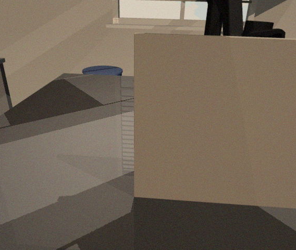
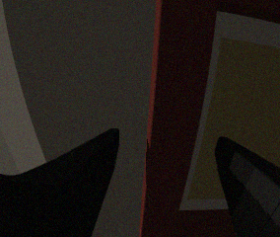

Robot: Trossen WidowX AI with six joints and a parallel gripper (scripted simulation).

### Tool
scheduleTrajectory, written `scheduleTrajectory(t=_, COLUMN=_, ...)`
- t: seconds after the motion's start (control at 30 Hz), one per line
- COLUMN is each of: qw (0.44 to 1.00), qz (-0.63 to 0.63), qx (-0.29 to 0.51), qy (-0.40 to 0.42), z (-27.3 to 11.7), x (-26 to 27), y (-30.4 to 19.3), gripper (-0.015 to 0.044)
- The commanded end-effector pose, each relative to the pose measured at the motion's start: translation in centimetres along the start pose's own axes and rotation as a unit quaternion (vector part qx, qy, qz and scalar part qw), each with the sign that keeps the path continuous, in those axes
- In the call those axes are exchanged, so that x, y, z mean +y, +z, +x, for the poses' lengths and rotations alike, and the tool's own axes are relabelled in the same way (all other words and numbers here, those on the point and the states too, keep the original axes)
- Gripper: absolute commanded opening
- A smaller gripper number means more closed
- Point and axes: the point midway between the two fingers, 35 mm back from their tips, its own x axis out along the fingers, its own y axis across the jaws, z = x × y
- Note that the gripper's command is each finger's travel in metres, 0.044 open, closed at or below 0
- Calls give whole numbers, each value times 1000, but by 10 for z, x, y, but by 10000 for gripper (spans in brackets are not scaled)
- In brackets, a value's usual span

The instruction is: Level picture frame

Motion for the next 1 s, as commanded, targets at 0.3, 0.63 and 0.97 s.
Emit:
scheduleTrajectory(t=0.3, qw=1000, qz=-1, qx=2, qy=2, z=1, x=2, y=-1, gripper=260)
scheduleTrajectory(t=0.63, qw=1000, qz=-1, qx=2, qy=2, z=1, x=2, y=-1, gripper=76)
scheduleTrajectory(t=0.97, qw=1000, qz=-1, qx=2, qy=2, z=1, x=2, y=-1, gripper=0)
